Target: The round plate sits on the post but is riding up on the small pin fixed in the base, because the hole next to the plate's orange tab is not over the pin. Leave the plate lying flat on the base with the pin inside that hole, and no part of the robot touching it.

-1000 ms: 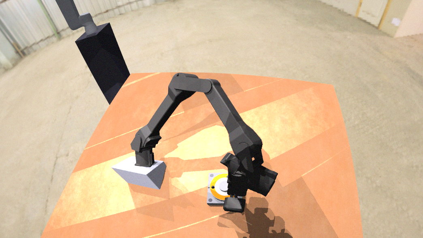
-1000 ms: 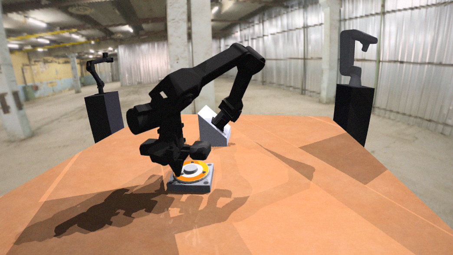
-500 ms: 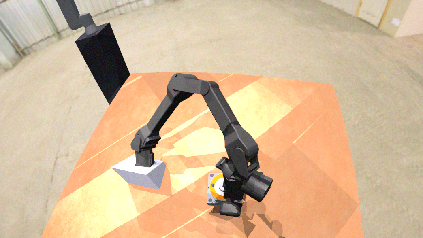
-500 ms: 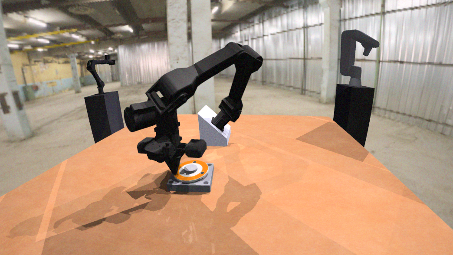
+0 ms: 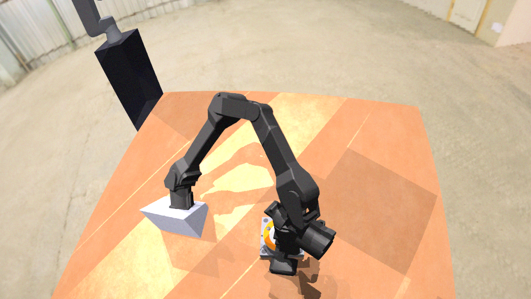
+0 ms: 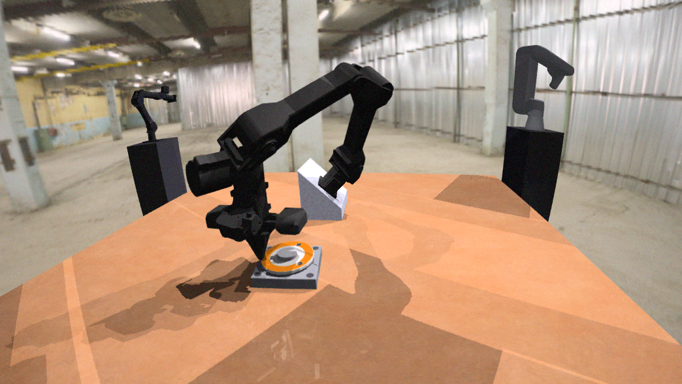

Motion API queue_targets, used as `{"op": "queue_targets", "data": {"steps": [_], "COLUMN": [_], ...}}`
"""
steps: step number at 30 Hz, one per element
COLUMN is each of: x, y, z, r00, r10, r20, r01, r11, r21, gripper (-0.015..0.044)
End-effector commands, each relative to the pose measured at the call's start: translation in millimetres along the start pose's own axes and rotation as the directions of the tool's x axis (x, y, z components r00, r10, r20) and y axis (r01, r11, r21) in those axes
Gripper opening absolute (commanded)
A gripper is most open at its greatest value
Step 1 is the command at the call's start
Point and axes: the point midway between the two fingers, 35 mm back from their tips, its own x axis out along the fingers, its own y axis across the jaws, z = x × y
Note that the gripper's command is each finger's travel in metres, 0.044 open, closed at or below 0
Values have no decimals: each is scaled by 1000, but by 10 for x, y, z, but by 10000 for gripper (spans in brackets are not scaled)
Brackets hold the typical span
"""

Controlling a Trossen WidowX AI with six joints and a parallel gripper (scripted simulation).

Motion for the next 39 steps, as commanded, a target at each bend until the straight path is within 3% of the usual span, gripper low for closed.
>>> {"op": "queue_targets", "data": {"steps": [1, 39], "x": [8, -31], "y": [-38, -21], "z": [-75, -535], "r00": [1000, 1000], "r10": [0, -1], "r20": [-7, -8], "r01": [0, 1], "r11": [1000, 1000], "r21": [5, 7], "gripper": [0, 0]}}
